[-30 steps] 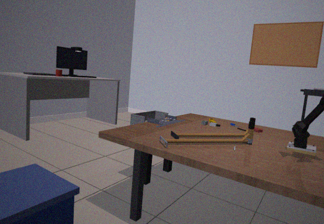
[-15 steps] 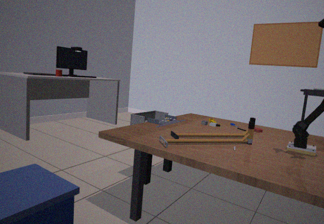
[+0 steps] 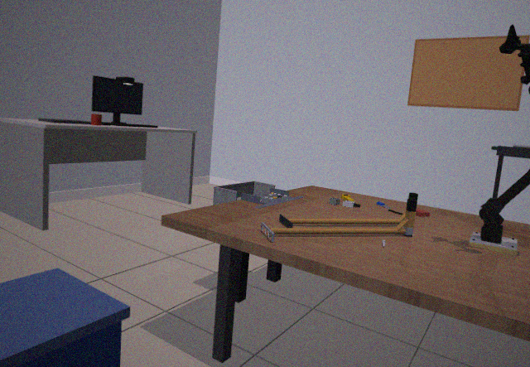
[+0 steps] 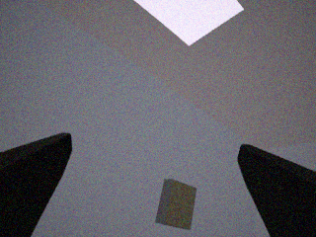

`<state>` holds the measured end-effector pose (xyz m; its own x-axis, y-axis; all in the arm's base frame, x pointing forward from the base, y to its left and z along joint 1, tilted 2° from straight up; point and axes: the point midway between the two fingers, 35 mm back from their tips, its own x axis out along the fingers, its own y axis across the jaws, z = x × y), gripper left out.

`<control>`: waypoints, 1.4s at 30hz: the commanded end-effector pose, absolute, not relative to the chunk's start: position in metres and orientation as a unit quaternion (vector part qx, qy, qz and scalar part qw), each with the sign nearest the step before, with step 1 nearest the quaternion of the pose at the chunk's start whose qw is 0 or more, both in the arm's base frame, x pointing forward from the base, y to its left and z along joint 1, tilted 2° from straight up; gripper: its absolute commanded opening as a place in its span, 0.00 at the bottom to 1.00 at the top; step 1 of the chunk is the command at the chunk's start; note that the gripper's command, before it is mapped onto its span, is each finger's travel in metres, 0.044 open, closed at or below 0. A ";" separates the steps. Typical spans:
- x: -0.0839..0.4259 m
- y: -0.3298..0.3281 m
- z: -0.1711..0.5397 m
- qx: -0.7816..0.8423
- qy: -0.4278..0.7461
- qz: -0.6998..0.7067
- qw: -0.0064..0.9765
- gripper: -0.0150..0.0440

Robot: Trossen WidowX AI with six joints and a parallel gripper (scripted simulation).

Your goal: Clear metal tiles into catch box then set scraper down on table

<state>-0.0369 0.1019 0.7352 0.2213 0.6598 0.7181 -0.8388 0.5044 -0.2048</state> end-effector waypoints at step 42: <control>0.166 0.102 0.537 0.133 -0.033 0.288 0.948 1.00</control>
<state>0.1593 0.0987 0.5644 0.8095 0.5400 0.2307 -0.5860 0.7677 0.2592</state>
